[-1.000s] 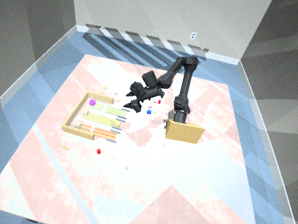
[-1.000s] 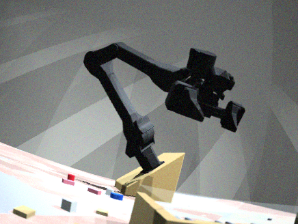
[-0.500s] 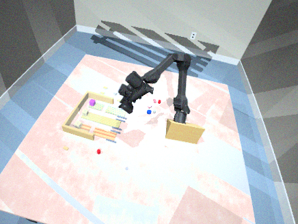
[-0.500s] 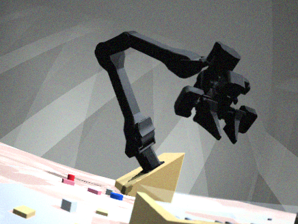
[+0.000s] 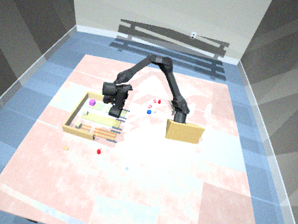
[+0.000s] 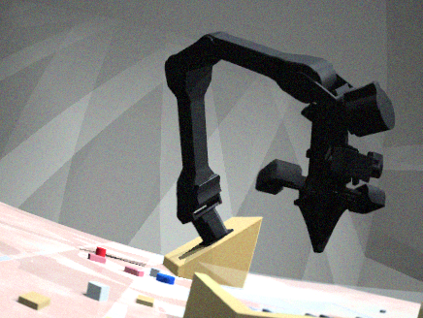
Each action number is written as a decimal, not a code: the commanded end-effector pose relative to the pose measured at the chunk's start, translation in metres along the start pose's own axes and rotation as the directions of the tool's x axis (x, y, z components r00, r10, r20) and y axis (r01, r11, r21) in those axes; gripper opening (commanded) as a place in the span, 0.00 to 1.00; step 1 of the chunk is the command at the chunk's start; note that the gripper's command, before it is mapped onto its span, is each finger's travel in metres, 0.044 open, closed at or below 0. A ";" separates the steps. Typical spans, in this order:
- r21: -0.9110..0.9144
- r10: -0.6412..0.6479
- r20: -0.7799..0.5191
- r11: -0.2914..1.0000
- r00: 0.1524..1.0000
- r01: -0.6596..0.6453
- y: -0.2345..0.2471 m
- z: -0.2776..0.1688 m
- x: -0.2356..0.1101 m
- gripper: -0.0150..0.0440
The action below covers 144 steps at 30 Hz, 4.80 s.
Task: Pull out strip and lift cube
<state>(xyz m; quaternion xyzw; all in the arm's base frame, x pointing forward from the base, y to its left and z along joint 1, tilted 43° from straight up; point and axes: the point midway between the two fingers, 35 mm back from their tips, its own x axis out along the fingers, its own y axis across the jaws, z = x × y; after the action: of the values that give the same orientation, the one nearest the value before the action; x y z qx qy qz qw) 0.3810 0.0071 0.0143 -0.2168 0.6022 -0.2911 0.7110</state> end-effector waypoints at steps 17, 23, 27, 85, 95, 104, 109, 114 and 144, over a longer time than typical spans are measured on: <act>0.034 -0.026 -0.156 0.999 0.987 0.031 0.000 -0.001 0.036 0.25; 0.034 -0.026 -0.155 0.999 0.988 0.031 0.000 -0.002 0.046 0.25; 0.034 -0.026 -0.155 0.999 0.988 0.032 0.000 -0.003 0.053 0.25; 0.034 -0.030 -0.155 0.999 0.987 0.035 -0.001 -0.008 0.093 0.25; 0.034 -0.030 -0.155 0.999 0.987 0.035 -0.001 -0.008 0.094 0.25; 0.034 -0.030 -0.155 0.999 0.987 0.035 -0.001 -0.008 0.094 0.25; 0.034 -0.030 -0.155 0.999 0.987 0.035 -0.001 -0.008 0.095 0.25; 0.034 -0.030 -0.155 0.999 0.987 0.035 -0.001 -0.008 0.095 0.25; 0.034 -0.030 -0.155 0.999 0.987 0.035 -0.001 -0.008 0.098 0.25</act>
<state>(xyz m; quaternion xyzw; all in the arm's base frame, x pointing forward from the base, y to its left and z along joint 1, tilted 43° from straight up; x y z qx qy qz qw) 0.3842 -0.0560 -0.0548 -0.1887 0.6451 -0.3270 0.6643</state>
